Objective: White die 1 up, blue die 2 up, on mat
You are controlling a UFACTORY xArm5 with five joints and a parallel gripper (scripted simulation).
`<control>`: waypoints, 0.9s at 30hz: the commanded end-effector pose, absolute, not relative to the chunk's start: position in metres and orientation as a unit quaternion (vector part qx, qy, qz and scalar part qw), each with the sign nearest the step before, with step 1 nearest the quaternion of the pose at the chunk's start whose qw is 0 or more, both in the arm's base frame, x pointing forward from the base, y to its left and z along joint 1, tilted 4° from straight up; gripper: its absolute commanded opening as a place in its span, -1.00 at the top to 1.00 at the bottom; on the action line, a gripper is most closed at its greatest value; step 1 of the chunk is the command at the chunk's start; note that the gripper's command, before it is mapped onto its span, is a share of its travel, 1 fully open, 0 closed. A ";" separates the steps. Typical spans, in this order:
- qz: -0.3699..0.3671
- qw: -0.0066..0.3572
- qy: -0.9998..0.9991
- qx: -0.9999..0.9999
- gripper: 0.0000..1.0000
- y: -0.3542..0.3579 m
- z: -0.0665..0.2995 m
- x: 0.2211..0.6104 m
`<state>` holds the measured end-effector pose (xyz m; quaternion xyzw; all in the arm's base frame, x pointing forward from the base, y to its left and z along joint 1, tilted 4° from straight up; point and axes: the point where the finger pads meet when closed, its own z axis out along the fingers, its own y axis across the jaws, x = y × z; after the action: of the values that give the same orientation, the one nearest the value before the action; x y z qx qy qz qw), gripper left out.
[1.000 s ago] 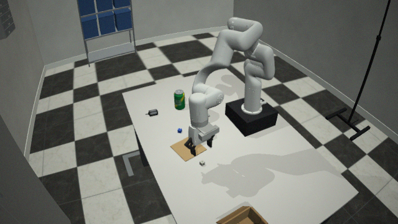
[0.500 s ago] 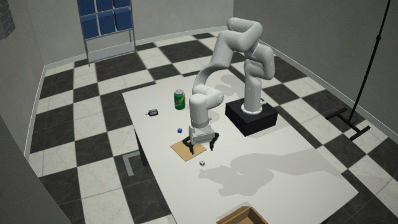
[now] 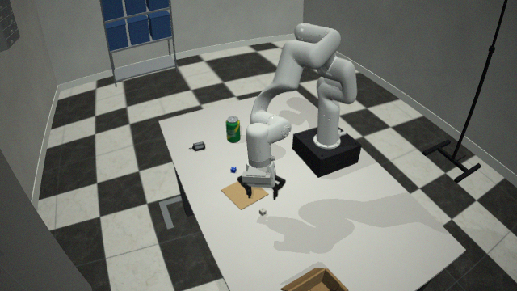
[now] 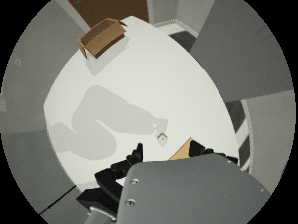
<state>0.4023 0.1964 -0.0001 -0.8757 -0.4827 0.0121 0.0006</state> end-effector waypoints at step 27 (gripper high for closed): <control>0.010 -0.002 -0.240 -0.971 0.28 0.195 -0.006 0.402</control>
<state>0.4004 0.1948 -0.0071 -0.9700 -0.2427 0.0115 -0.0025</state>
